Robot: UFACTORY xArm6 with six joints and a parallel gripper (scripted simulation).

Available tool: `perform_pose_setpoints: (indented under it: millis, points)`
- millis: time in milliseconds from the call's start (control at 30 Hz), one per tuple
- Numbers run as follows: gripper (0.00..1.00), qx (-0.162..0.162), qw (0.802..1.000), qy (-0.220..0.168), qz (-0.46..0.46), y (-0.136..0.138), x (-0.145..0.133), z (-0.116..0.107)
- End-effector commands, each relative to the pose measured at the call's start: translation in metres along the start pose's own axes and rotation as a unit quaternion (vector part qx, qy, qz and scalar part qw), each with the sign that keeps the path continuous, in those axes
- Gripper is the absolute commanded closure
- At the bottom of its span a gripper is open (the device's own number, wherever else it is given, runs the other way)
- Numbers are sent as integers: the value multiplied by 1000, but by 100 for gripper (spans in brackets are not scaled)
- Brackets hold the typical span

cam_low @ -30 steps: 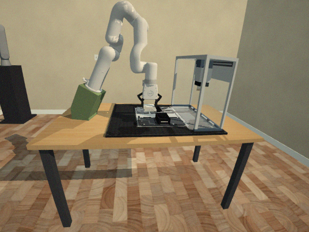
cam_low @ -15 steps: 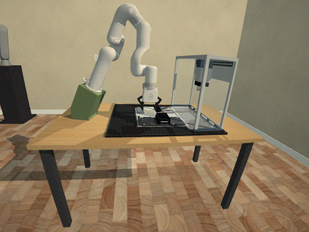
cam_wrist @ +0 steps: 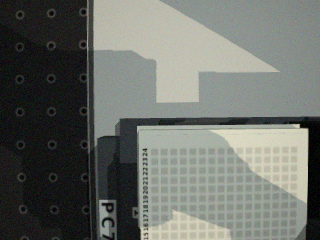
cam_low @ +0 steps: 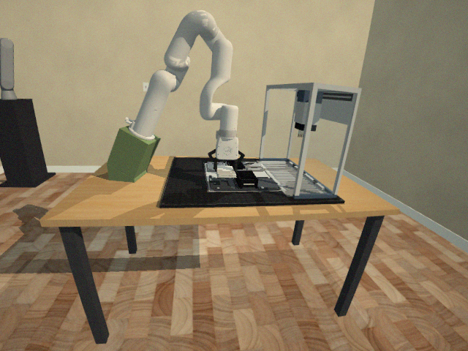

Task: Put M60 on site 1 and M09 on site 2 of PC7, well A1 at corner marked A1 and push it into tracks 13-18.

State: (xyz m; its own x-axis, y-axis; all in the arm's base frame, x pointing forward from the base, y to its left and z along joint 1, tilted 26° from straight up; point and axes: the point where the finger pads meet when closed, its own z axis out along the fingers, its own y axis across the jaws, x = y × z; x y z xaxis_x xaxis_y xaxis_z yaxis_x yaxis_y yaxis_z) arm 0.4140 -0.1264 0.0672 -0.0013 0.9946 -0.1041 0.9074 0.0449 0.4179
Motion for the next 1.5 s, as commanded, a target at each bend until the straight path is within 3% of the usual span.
perform_pose_setpoints:
  millis: [0, 700, 1467]
  points:
    - [100, -9, 1000, 4, 0, 1, 0, 6]
    - [100, -9, 1000, 4, 0, 2, 0, 38]
    - [100, -9, 1000, 4, 0, 2, 0, 39]
